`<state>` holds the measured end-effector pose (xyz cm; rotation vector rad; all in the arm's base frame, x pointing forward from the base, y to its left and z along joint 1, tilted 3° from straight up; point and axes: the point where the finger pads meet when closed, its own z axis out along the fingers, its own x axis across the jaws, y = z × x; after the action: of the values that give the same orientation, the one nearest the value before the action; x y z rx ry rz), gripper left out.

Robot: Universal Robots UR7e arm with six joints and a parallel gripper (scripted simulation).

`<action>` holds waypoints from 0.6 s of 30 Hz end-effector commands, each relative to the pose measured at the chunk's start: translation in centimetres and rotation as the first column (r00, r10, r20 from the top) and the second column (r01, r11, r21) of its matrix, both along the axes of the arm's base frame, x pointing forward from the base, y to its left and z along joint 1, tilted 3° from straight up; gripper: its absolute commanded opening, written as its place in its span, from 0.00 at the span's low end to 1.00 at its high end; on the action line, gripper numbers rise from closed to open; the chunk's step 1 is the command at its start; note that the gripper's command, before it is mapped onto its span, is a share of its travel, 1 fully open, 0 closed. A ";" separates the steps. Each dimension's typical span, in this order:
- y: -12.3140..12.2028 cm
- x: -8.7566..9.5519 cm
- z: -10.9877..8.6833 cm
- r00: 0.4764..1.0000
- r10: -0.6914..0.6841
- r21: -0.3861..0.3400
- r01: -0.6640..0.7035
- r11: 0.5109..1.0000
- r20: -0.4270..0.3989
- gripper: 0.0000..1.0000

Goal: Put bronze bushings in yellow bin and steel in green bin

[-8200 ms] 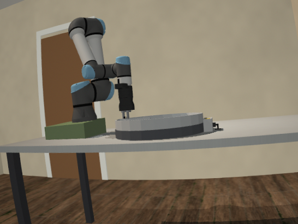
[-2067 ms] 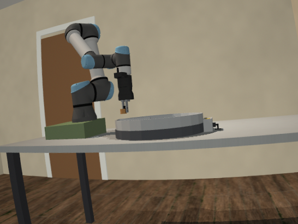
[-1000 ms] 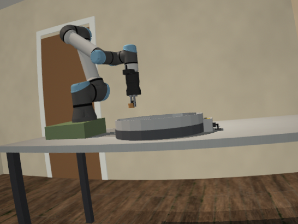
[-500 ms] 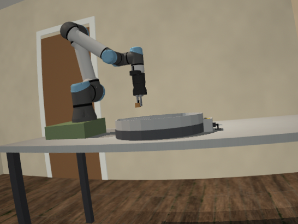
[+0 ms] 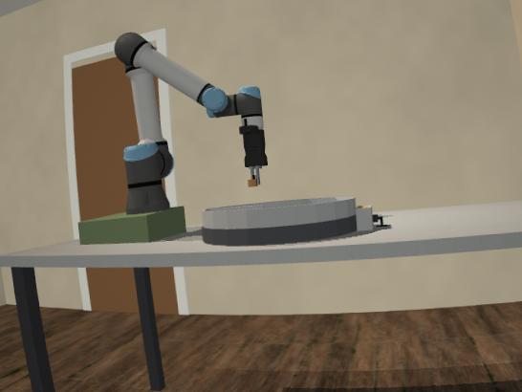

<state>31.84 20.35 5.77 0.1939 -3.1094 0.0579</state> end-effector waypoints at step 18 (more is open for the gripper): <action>8.0 0.4 -0.4 1.000 -0.003 -0.005 0.003 1.000 0.000 0.00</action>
<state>32.14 28.18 5.37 0.1900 -3.1085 0.0660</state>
